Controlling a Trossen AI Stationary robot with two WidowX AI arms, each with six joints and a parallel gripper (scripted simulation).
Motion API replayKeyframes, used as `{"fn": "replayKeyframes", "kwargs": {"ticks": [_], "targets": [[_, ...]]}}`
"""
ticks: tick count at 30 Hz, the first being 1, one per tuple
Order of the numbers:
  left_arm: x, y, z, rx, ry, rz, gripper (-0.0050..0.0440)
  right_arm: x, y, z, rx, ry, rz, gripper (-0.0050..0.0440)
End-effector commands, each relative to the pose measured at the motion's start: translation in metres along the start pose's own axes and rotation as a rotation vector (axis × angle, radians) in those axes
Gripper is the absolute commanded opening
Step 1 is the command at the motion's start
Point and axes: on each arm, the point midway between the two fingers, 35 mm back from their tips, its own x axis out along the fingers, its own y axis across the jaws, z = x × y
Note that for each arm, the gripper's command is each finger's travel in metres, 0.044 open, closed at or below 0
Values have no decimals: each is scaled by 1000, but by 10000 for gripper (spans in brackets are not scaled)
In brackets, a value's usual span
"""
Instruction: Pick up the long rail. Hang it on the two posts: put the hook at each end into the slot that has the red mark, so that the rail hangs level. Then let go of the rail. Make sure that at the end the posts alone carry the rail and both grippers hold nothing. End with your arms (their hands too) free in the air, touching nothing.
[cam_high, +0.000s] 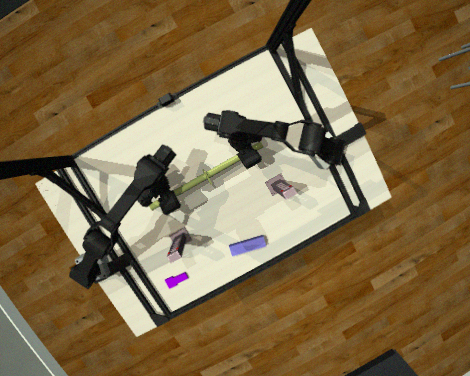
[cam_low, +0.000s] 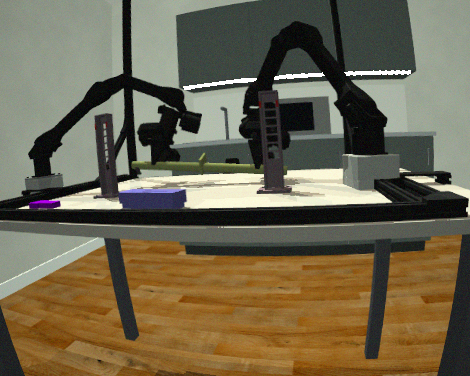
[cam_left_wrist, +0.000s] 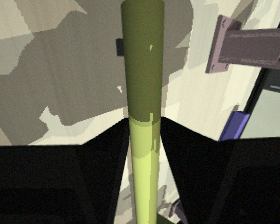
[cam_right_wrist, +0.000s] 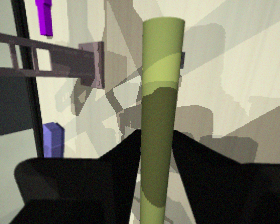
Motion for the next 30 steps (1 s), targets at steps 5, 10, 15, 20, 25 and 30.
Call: {"fn": "replayKeyframes", "kwargs": {"ticks": [5, 10, 15, 20, 25, 30], "targets": [[4, 2, 0, -4, 4, 0, 96, 0, 0, 0, -2, -5, 0, 0], [4, 2, 0, -4, 4, 0, 216, 0, 0, 0, -2, -5, 0, 0], [0, 0, 0, -4, 4, 0, 288, 0, 0, 0, -2, -5, 0, 0], [0, 0, 0, -4, 4, 0, 408, 0, 0, 0, -2, -5, 0, 0], [-1, 0, 0, -4, 4, 0, 440, 0, 0, 0, -2, -5, 0, 0], [-15, 0, 0, -4, 4, 0, 440, 0, 0, 0, -2, -5, 0, 0]]}}
